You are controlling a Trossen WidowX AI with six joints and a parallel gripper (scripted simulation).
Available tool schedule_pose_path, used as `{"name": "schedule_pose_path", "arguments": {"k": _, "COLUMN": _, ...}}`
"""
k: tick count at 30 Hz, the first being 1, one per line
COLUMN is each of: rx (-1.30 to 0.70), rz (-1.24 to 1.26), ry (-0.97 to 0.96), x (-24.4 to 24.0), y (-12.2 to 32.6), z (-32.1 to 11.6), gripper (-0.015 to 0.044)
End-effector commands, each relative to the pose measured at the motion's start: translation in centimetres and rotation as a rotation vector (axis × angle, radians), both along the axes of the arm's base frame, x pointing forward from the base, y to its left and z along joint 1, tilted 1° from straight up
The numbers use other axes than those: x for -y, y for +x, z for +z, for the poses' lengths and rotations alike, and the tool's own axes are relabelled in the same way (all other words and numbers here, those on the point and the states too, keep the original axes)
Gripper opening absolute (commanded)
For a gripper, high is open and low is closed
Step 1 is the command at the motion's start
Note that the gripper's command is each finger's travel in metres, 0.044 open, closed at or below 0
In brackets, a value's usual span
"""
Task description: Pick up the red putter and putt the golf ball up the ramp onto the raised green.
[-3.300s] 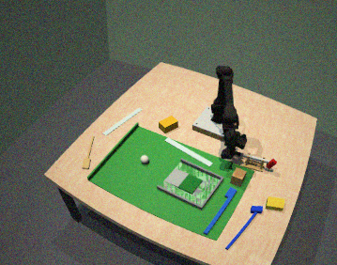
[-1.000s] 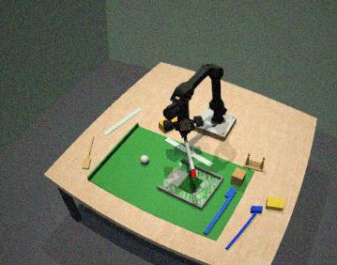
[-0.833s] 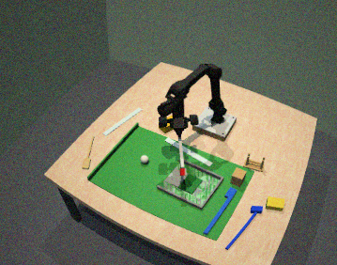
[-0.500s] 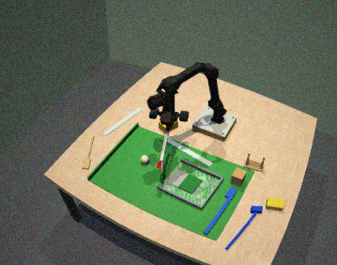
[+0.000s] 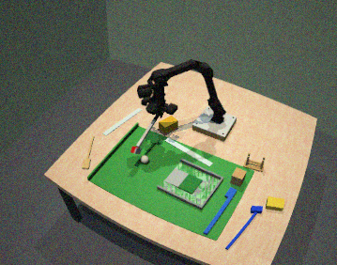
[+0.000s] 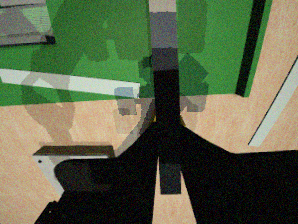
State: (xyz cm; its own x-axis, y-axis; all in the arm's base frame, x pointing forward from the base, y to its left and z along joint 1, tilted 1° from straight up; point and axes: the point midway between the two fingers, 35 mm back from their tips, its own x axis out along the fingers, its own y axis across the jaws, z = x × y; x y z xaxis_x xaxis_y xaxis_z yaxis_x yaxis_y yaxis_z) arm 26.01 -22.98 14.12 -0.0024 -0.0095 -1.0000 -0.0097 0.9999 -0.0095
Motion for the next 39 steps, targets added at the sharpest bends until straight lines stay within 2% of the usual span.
{"name": "schedule_pose_path", "arguments": {"k": 1, "rx": -0.005, "rz": -0.071, "ry": -0.011, "x": 1.5, "y": -1.0, "z": 0.5, "gripper": 0.0}}
{"name": "schedule_pose_path", "arguments": {"k": 7, "rx": -0.006, "rz": -0.075, "ry": -0.011, "x": 1.6, "y": -1.0, "z": -0.1, "gripper": 0.0}}
{"name": "schedule_pose_path", "arguments": {"k": 16, "rx": -0.006, "rz": -0.075, "ry": -0.011, "x": 1.6, "y": -1.0, "z": -3.3, "gripper": 0.0}}
{"name": "schedule_pose_path", "arguments": {"k": 39, "rx": -0.006, "rz": -0.075, "ry": -0.011, "x": 1.7, "y": -1.1, "z": -6.5, "gripper": 0.0}}
